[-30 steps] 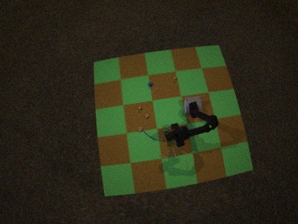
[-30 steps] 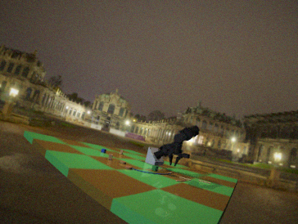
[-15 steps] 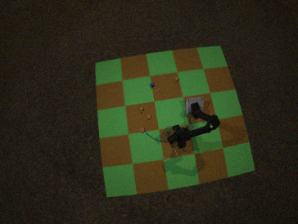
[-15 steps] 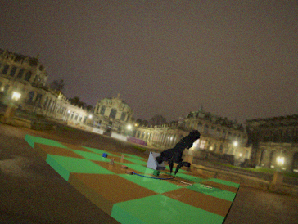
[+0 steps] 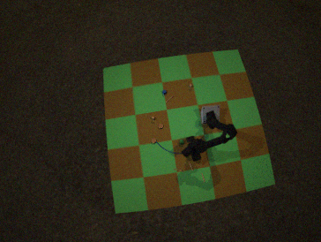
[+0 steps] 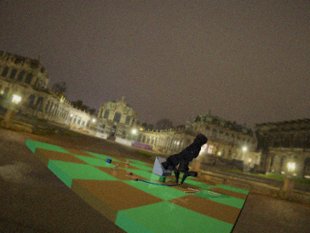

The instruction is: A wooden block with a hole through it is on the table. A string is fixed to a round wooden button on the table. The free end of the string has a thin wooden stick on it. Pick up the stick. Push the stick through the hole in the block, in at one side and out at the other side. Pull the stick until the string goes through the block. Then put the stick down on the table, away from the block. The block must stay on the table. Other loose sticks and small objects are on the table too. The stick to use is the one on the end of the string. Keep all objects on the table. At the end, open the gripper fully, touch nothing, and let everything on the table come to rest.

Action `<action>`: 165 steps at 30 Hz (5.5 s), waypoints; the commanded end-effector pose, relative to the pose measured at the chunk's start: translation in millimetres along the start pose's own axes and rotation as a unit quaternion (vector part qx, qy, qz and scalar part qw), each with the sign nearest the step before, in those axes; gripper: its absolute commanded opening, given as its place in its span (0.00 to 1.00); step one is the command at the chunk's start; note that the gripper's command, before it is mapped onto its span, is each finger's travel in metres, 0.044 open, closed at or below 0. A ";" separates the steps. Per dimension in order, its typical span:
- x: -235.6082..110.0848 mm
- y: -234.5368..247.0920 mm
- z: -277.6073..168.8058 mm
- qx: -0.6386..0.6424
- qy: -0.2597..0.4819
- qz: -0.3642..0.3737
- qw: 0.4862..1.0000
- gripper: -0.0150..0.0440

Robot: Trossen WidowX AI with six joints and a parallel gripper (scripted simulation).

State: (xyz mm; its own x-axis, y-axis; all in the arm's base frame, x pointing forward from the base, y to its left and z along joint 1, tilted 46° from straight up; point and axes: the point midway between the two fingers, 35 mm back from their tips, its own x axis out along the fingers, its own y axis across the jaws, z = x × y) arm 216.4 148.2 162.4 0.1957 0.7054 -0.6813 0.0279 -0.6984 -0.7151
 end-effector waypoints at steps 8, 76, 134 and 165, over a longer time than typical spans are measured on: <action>2.3 0.0 0.6 0.000 -0.001 0.000 1.000 0.25; -53.8 0.1 -4.4 0.100 -0.002 0.004 0.995 0.25; -58.7 -12.2 -58.8 0.900 0.002 0.002 0.435 0.25; -58.3 -15.1 -88.3 0.996 0.002 -0.001 -0.095 0.25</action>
State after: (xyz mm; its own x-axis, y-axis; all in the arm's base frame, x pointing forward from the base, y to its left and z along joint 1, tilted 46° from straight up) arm 288.5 106.8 225.9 0.1977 0.7000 -0.6862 0.0791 0.6863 0.7230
